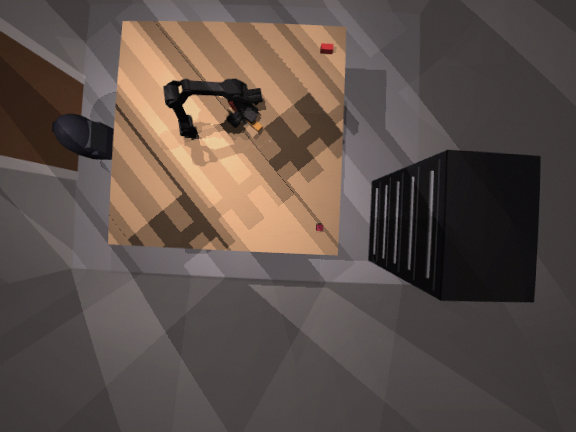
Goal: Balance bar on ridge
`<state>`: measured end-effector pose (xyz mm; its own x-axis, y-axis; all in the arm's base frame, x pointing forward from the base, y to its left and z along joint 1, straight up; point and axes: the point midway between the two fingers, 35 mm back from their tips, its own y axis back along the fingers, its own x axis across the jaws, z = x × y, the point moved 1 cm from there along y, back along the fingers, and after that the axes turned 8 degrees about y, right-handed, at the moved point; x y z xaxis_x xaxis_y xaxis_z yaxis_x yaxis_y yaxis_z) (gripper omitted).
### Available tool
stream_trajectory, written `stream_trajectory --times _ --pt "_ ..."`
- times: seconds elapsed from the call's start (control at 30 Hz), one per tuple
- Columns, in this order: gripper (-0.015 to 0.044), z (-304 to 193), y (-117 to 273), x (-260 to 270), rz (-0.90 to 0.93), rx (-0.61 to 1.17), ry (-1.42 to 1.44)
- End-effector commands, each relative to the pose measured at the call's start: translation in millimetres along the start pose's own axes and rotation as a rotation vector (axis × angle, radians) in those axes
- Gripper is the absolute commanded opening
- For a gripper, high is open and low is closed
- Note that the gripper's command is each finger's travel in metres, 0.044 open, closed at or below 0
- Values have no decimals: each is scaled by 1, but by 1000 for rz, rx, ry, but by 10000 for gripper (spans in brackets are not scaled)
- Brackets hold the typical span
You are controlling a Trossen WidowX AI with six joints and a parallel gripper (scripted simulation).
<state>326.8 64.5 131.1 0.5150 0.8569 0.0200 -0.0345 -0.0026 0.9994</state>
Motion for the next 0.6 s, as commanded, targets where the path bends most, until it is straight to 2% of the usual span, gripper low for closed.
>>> stream_trajectory --times 0.0,0.57 --pt "0 0 0 1 5 1 0" --pt "0 0 -2 1 5 1 0"
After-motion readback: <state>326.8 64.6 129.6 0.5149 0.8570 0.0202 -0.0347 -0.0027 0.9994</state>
